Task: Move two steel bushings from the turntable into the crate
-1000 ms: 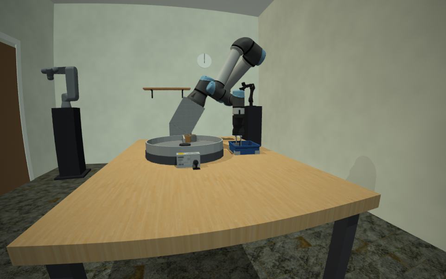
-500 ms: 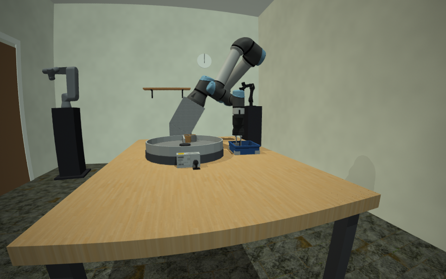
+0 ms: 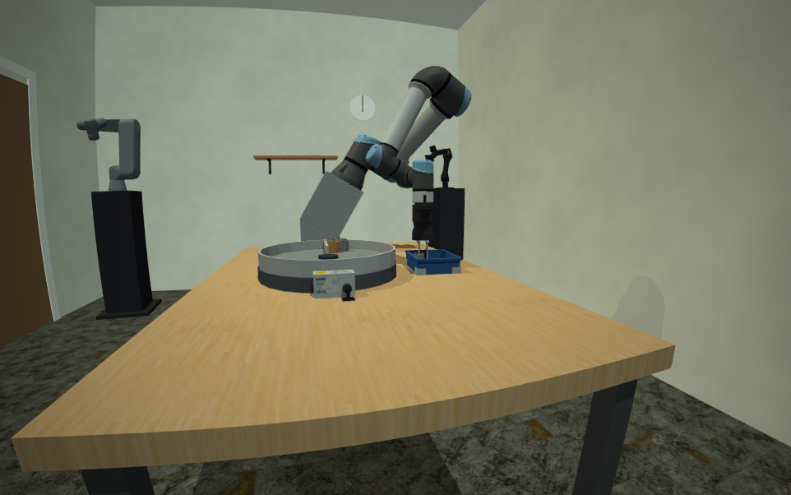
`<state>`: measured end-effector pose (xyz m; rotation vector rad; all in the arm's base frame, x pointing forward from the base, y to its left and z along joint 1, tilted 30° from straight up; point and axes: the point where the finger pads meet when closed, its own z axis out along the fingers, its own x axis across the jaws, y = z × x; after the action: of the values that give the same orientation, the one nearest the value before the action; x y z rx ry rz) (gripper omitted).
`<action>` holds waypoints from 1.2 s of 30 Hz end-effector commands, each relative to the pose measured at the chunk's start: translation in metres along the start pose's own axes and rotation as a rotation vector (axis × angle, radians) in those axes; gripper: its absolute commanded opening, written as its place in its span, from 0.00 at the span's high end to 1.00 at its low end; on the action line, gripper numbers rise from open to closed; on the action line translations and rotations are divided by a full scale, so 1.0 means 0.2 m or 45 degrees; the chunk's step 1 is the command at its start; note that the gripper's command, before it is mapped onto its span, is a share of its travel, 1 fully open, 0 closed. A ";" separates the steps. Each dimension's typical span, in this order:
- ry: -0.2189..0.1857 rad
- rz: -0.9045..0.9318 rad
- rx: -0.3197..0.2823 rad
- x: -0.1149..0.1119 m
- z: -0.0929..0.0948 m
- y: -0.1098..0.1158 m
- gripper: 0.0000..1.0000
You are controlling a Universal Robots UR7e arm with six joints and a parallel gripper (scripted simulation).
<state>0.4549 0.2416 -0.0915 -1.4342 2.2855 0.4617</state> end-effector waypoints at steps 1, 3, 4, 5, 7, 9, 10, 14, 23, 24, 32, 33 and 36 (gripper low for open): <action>-0.001 0.000 0.001 0.00 0.00 0.00 0.53; -0.001 0.000 0.001 0.00 0.00 0.00 0.53; -0.001 0.000 0.001 0.00 0.00 0.00 0.53; -0.001 0.000 0.001 0.00 0.00 0.00 0.53; -0.001 0.000 0.001 0.00 0.00 0.00 0.53; -0.001 0.000 0.001 0.00 -0.01 0.00 0.53; -0.001 0.000 0.001 0.00 -0.01 0.00 0.53; -0.001 -0.001 0.001 0.00 -0.03 0.00 0.53; -0.001 -0.001 0.001 0.00 -0.03 0.00 0.53; -0.001 -0.001 0.001 0.00 -0.03 0.00 0.53; -0.001 -0.003 0.004 0.00 -0.06 -0.01 0.53; -0.001 -0.003 0.004 0.00 -0.06 -0.01 0.53; -0.001 -0.003 0.004 0.00 -0.06 -0.01 0.53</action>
<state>0.4559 0.2373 -0.0822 -1.4351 2.2809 0.4549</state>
